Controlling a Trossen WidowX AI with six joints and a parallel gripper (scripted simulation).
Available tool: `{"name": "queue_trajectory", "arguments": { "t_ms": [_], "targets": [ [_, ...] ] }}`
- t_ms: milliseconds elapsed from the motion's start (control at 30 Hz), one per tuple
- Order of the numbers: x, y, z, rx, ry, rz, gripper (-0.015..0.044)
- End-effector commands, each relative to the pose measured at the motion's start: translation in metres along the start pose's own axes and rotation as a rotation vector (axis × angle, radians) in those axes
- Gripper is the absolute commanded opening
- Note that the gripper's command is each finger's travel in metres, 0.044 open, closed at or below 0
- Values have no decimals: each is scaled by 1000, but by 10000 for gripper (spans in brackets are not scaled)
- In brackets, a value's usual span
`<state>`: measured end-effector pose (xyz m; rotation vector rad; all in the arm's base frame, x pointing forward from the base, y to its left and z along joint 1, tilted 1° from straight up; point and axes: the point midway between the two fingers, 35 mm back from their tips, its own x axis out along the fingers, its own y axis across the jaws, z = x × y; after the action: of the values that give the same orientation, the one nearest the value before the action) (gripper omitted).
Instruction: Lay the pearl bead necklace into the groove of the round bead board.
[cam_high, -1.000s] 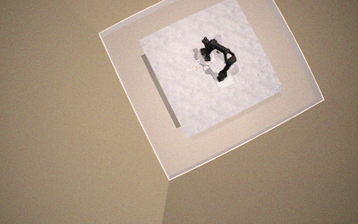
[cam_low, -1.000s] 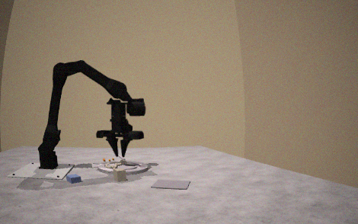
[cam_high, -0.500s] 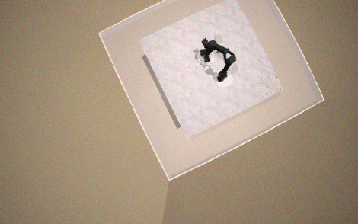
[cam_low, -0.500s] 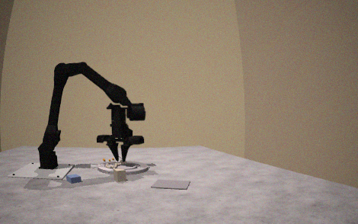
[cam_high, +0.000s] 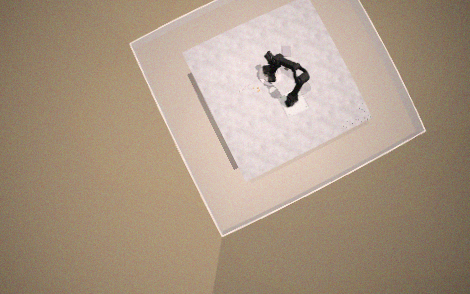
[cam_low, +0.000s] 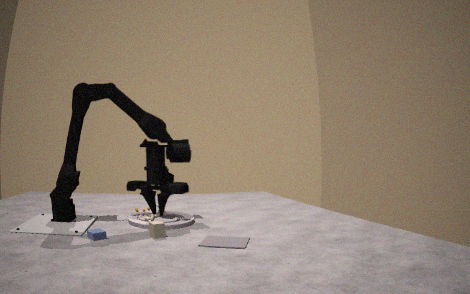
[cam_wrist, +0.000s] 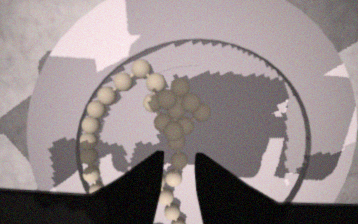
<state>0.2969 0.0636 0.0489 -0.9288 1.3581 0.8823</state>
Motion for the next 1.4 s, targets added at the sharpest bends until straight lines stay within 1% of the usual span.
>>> {"name": "queue_trajectory", "arguments": {
  "t_ms": [0, 967, 1200, 1367],
  "targets": [
    [0, 0, 0, 0, 0, -1, 0],
    [0, 0, 0, 0, 0, -1, 0],
    [-6, 0, 0, -3, 2, 3, 0],
    [-7, -12, -1, -3, 2, 1, 0]
  ]
}}
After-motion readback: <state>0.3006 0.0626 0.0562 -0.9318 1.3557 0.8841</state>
